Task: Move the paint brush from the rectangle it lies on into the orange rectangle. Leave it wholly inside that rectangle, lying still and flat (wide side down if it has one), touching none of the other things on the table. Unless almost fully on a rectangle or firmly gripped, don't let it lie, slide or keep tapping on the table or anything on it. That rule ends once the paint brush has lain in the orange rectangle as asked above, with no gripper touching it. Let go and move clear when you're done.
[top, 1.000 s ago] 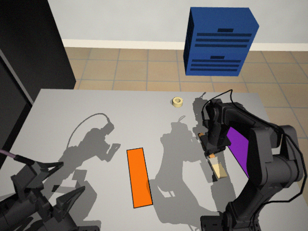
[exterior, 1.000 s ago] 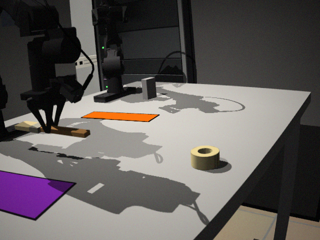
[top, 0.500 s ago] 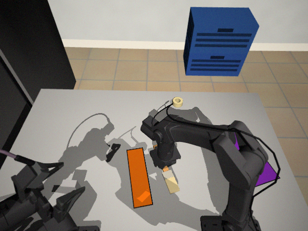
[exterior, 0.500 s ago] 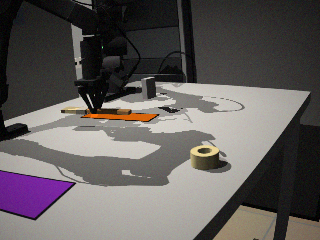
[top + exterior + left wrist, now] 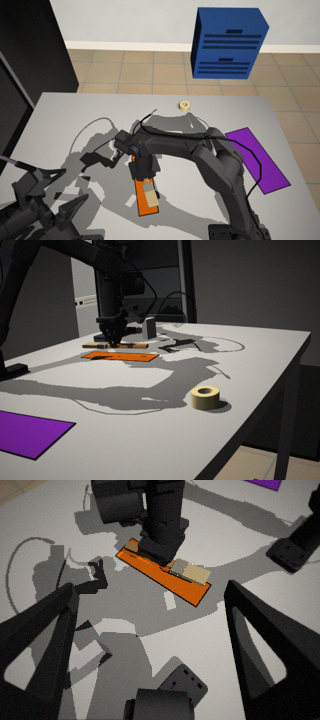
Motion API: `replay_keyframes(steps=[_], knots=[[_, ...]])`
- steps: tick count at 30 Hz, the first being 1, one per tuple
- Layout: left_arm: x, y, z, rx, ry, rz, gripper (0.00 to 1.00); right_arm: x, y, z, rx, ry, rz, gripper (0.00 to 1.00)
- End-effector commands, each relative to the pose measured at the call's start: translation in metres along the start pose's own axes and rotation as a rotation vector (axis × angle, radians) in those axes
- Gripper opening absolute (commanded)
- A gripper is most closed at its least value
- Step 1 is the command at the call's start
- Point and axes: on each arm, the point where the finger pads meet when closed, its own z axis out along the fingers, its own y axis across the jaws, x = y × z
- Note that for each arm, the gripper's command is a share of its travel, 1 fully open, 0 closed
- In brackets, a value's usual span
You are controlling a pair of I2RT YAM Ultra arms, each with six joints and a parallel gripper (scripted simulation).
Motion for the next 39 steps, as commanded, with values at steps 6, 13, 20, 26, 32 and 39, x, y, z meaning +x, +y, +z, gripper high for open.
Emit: replay_keyframes(steps=[6, 13, 20, 26, 32, 39], knots=[[-0.002, 0.0, -0.005, 0.0, -0.024, 0.001, 1.0, -0.008, 0.006, -0.017, -0.015, -0.027, 0.154, 0.16], [-0.002, 0.0, -0.005, 0.0, -0.024, 0.001, 1.0, -0.008, 0.005, -0.017, -0.015, -0.027, 0.144, 0.16], [-0.002, -0.001, -0.003, 0.006, -0.015, 0.003, 1.0, -0.007, 0.006, -0.014, -0.016, -0.028, 0.141, 0.16], [-0.002, -0.001, -0.003, 0.006, -0.015, 0.003, 1.0, -0.016, 0.008, -0.022, -0.009, -0.02, 0.147, 0.16], [-0.002, -0.001, -0.003, 0.006, -0.015, 0.003, 1.0, -0.018, 0.01, -0.012, -0.024, -0.036, 0.147, 0.16], [-0.002, -0.001, -0.003, 0.006, -0.015, 0.003, 1.0, -0.014, 0.006, 0.004, -0.012, -0.023, 0.147, 0.16]])
